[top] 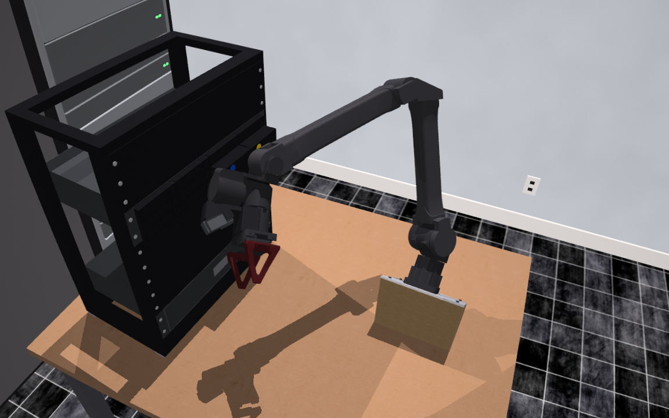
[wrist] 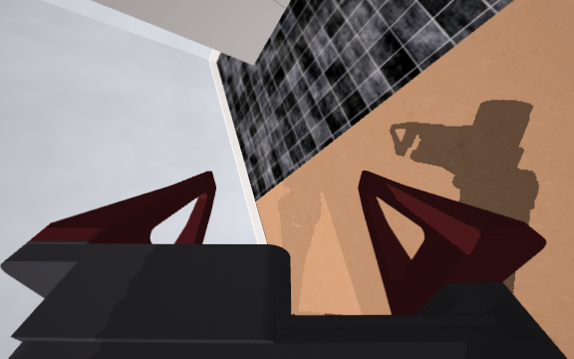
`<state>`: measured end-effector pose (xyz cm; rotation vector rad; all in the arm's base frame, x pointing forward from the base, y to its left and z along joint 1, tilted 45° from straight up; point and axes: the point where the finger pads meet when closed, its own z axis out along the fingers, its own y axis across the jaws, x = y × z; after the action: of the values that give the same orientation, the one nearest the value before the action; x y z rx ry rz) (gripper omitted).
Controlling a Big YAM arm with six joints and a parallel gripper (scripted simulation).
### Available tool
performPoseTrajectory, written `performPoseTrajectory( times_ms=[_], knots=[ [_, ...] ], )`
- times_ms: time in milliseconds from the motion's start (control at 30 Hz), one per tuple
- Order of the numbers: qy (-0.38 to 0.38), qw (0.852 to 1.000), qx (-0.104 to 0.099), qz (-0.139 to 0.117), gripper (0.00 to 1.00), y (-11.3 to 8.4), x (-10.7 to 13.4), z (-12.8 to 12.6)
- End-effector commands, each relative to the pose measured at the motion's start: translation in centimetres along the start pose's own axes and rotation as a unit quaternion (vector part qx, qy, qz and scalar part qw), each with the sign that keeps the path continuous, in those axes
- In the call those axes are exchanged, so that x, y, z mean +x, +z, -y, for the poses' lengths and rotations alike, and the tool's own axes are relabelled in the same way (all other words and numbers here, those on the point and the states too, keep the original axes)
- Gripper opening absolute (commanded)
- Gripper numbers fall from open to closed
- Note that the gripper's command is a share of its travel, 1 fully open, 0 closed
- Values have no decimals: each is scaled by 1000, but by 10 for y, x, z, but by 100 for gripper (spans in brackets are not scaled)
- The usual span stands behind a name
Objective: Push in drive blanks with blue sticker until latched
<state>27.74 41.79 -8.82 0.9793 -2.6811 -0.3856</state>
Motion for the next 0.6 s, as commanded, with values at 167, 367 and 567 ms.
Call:
performPoseTrajectory(
  times_ms=[167,367,567],
  knots=[
    [-21,995,42,91,100,-10,-19,-13],
    [-25,986,77,148,100,-12,-26,-10],
    [-25,971,109,213,100,-19,-34,-9]
  ],
)
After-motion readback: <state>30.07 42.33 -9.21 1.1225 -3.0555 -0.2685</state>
